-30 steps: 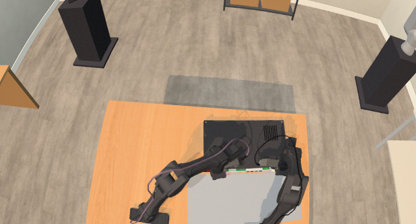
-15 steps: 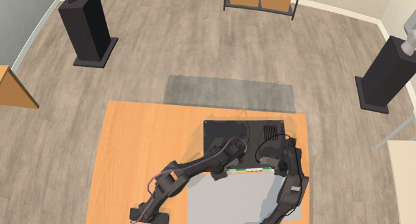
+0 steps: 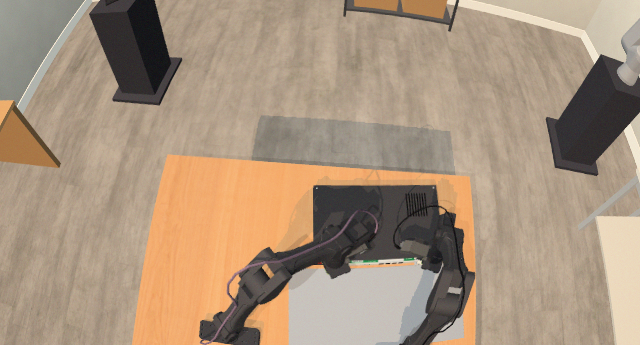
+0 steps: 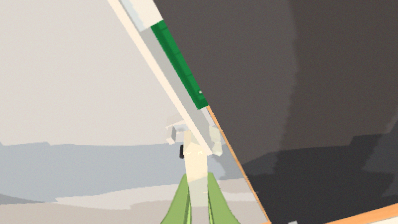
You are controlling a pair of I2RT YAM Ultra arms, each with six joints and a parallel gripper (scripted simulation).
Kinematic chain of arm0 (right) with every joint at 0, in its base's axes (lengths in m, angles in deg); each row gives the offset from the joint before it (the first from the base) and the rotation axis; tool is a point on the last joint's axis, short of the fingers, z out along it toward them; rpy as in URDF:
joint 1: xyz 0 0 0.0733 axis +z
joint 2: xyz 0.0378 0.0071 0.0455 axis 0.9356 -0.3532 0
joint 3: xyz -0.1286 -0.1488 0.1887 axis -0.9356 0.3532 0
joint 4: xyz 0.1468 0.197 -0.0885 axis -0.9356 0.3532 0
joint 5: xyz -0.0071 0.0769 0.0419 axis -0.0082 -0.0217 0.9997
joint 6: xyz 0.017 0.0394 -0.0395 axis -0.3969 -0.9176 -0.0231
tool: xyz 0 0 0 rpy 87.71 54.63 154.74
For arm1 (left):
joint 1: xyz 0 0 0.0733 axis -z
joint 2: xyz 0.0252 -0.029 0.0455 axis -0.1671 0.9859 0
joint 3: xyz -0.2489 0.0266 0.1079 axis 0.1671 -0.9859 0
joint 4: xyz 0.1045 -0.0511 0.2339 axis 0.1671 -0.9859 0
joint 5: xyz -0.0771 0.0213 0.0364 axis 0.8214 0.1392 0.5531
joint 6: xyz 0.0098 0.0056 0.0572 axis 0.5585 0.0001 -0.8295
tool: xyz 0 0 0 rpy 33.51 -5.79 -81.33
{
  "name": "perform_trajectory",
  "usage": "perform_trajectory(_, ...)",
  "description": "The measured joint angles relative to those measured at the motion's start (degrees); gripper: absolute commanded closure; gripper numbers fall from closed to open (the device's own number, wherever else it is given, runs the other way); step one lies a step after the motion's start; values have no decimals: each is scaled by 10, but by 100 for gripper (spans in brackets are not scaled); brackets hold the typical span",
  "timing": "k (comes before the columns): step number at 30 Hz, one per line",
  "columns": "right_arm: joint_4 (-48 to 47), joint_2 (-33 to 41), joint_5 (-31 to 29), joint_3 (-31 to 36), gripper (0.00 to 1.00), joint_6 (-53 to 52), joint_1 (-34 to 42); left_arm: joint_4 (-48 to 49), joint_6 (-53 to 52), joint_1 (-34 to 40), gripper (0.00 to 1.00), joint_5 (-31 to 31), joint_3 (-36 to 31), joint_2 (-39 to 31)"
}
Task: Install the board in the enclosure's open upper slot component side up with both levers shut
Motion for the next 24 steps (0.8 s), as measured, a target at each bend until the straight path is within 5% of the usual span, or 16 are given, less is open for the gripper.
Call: perform_trajectory(24,-8,14,0,19,97,-127,4,0,130,9,97,-4,0,0)
